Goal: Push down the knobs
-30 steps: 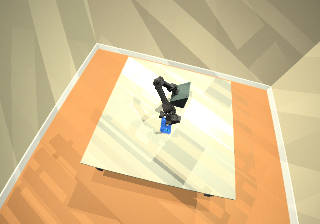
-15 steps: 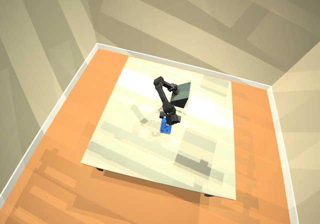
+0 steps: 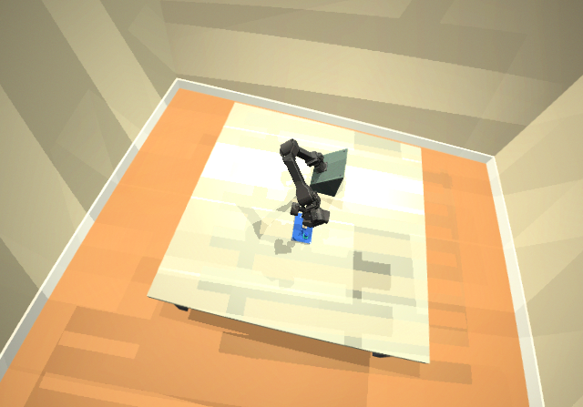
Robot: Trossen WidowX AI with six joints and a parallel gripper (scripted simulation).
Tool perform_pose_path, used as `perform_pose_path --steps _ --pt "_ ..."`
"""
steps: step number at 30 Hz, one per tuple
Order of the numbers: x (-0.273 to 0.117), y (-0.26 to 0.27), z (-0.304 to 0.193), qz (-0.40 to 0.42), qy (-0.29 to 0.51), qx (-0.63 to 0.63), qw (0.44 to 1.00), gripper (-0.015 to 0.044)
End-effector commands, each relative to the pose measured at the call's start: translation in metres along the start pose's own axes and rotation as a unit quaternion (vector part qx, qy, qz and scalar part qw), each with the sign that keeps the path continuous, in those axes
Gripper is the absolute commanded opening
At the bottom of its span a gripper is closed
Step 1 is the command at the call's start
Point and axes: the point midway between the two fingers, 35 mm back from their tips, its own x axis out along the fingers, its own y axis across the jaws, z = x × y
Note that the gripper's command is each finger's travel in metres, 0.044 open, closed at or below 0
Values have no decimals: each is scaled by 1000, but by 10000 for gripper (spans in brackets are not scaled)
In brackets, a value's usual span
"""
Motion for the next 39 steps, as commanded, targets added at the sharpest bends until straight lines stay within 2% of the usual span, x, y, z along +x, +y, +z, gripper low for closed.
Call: perform_pose_path --steps 1,39 --pt "0 0 0 -2 -1 -2 1000 0" --pt "15 -1 0 -2 -1 -2 1000 0"
